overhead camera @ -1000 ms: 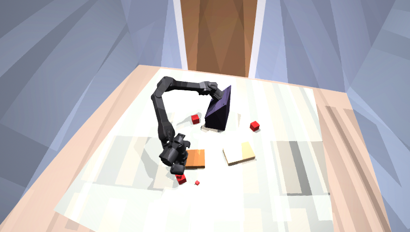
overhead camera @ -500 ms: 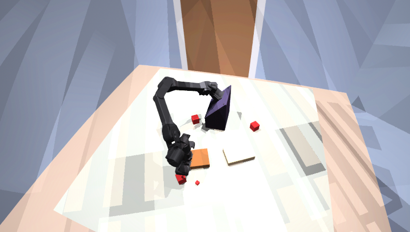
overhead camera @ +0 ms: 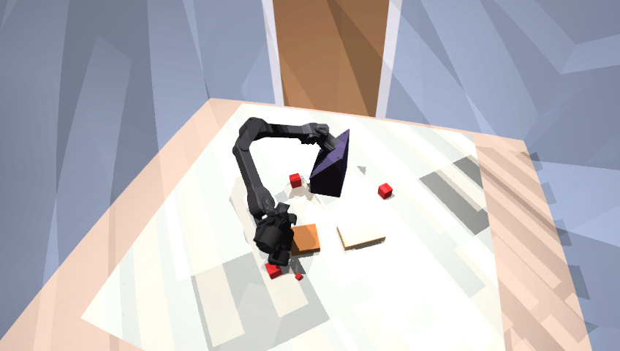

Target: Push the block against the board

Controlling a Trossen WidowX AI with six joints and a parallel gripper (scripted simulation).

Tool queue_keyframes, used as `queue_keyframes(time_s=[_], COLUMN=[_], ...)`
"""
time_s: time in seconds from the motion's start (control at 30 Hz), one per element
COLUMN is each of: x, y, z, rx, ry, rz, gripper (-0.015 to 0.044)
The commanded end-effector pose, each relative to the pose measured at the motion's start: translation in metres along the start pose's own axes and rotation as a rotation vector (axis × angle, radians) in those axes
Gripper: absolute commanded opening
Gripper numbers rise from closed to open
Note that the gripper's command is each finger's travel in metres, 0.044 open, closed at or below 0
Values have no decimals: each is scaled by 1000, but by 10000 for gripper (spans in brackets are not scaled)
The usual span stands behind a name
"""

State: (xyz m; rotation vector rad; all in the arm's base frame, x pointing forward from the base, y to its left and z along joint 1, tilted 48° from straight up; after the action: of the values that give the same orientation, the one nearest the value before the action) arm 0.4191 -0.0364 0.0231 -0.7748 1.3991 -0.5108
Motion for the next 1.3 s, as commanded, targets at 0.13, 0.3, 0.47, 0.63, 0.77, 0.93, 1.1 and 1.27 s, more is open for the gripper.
queue_keyframes(time_s=[0.13, 0.3, 0.47, 0.63, 0.77, 0.93, 1.1, 1.27], x=[1, 1, 1, 0, 0, -26, -55, -55], y=[-13, -21, -29, -37, -44, -42, -42, -34], z=[3, 4, 5, 6, 7, 6, 5, 7], rx=[1, 1, 1, 1, 1, 1, 1, -49], ry=[1, 1, 1, 1, 1, 4, 1, 1], rz=[4, 3, 2, 1, 0, 0, 2, 3], gripper=[0, 0, 0, 0, 0, 0, 0, 0])
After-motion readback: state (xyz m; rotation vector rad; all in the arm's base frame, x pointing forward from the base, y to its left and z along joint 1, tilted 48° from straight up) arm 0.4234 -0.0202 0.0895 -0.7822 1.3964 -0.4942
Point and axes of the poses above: the point midway between the two fingers, 35 mm back from their tips, its own x axis out along the fingers, its own z axis across the jaws, y = z × x, the point moved 5 cm from there along -x, back along the fingers, and after that the axes turned 5 degrees about x, right-handed, at the moved point
